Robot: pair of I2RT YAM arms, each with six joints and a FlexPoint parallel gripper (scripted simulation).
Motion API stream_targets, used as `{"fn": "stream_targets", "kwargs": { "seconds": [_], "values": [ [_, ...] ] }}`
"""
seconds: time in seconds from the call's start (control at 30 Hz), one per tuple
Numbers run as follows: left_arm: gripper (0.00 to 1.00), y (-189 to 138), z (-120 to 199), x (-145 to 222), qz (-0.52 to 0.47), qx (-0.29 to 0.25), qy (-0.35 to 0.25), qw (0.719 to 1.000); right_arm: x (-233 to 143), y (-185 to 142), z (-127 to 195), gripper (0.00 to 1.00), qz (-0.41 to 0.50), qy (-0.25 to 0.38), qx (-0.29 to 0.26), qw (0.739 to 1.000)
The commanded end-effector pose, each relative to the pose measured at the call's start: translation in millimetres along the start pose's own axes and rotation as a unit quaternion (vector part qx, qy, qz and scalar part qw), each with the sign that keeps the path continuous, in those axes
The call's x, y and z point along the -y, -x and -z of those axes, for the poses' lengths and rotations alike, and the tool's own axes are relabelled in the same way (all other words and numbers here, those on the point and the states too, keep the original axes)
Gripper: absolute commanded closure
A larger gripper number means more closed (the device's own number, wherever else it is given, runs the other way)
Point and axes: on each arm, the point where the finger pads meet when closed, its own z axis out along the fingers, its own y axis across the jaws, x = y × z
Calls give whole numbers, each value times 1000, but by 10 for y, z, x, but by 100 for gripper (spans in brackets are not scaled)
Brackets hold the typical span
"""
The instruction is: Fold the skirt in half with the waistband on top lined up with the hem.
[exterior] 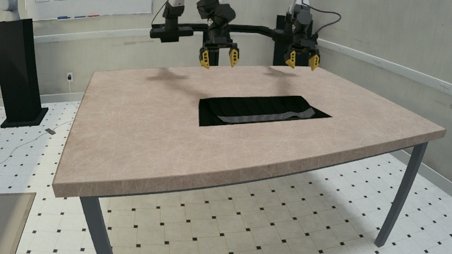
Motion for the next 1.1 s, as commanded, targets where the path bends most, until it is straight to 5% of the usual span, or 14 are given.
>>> {"fn": "stream_targets", "kwargs": {
  "seconds": [0.0,0.1,0.13,1.07],
  "values": [
    [10,-375,-71,-43,-9,-52,15,999,10,-34,36,10,3,-5,-13,1000],
    [10,-375,-71,-43,-9,-52,15,999,10,-33,36,10,3,-5,-13,1000],
    [10,-128,14,-15,-4,-23,6,1000,10,-33,36,10,3,-5,-13,1000],
    [10,-127,14,-15,-4,-23,6,1000,10,-33,36,10,3,-5,-13,1000]
  ]
}}
